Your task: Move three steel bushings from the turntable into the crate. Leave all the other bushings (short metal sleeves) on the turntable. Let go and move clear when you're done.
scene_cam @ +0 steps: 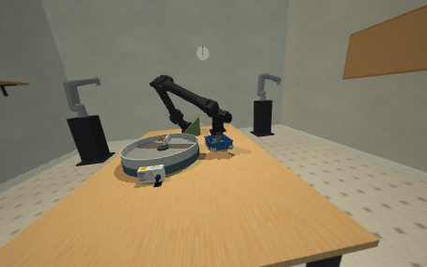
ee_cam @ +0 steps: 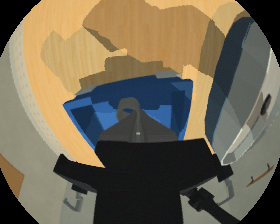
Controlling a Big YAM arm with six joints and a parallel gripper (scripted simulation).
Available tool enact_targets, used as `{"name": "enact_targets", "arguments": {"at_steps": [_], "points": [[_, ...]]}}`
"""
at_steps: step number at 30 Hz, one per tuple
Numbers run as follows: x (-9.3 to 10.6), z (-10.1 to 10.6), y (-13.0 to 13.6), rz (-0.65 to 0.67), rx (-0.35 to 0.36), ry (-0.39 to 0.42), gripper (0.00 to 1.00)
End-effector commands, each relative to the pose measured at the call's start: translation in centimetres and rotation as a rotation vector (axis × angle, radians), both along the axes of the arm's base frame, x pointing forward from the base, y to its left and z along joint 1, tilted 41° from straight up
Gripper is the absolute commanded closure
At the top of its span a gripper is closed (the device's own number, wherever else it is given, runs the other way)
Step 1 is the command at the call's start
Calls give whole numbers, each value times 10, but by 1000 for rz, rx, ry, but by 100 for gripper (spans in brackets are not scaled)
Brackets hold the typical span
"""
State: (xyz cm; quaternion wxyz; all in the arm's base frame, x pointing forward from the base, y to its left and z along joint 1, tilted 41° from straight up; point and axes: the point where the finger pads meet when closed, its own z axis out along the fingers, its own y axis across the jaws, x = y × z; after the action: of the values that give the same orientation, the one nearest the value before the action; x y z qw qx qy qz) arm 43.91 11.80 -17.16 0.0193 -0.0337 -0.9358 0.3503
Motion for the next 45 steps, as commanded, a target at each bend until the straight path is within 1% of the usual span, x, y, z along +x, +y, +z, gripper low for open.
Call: {"name": "enact_targets", "arguments": {"at_steps": [1,2,3,37,40,43,45], "points": [[7,1,1,8,9,-12,100],[7,1,1,8,9,-12,100],[7,1,1,8,9,-12,86],[7,1,1,8,9,-12,86],[9,7,7,13,11,-17,86],[21,21,26,18,27,-55,86],[22,25,30,16,30,-58,86]]}}
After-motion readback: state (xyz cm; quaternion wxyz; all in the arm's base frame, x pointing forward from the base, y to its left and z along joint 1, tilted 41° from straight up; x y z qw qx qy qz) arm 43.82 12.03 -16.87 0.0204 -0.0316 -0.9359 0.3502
